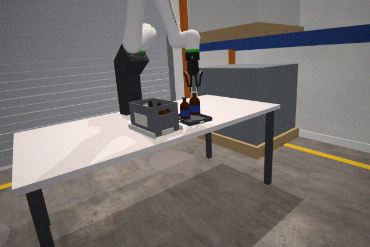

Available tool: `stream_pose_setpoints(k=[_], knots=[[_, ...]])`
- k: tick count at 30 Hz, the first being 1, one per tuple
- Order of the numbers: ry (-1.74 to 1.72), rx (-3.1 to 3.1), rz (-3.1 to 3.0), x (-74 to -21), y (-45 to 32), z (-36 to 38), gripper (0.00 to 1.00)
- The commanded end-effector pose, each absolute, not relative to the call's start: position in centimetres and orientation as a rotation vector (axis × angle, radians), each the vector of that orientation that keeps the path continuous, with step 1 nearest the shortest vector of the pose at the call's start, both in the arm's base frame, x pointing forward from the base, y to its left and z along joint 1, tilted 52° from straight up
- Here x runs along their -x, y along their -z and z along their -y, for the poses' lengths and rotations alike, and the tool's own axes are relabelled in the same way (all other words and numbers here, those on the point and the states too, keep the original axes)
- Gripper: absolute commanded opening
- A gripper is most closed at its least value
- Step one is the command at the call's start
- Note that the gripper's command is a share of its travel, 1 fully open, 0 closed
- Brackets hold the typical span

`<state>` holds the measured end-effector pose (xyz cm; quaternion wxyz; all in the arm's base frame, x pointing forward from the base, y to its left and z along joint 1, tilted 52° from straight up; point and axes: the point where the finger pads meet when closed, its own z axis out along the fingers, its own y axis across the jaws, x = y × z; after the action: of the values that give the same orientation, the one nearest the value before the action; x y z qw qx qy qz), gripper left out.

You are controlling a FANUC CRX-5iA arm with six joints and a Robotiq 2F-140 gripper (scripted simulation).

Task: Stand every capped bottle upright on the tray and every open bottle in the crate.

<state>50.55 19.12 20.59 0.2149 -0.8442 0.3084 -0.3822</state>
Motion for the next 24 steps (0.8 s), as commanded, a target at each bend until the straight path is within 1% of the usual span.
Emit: stream_pose_setpoints(k=[1,16,24], knots=[[1.065,2.336,-0.854,-50.9,-20.4,-19.2,0.00],[1.065,2.336,-0.854,-52.5,-19.2,-19.5,0.00],[1.062,2.339,-0.855,-52.5,-19.1,-19.5,0.00]])
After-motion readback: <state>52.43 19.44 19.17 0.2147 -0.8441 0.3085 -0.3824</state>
